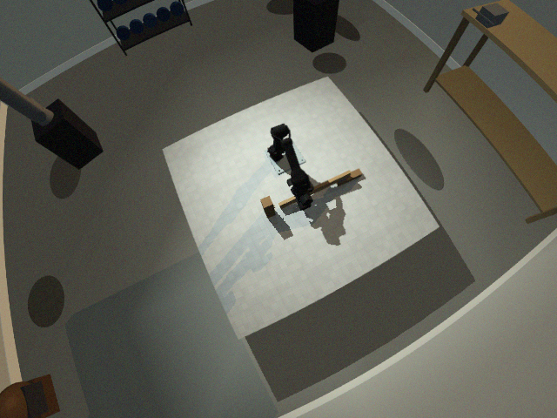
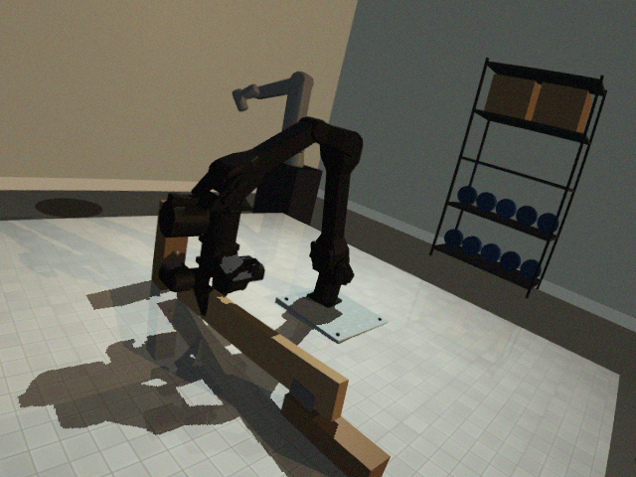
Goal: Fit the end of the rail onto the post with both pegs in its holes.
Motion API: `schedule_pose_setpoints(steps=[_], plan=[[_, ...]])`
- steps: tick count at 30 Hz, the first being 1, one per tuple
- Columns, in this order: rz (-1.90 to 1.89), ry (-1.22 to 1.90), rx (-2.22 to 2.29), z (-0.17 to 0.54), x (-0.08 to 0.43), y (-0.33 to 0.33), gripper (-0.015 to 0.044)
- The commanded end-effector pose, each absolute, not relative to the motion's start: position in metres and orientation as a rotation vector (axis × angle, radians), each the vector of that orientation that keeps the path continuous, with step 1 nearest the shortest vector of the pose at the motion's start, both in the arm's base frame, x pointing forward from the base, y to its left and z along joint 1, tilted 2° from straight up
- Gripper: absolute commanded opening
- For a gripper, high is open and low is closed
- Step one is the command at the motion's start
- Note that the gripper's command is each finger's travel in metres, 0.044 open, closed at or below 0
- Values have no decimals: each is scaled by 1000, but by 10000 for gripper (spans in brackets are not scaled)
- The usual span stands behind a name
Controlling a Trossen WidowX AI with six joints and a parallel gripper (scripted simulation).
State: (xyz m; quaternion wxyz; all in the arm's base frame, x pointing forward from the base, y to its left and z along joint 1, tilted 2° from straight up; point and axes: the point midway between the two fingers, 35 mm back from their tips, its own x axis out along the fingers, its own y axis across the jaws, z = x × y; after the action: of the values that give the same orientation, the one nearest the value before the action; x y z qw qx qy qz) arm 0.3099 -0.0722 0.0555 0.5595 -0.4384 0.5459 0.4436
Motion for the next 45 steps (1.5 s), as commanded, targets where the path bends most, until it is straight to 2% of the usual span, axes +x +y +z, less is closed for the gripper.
schedule_pose_setpoints(steps=[1, 45], plan=[[1044, 1282, -1035, 60, 311, -72, 0], [1043, 1281, -1035, 82, 314, -73, 0]])
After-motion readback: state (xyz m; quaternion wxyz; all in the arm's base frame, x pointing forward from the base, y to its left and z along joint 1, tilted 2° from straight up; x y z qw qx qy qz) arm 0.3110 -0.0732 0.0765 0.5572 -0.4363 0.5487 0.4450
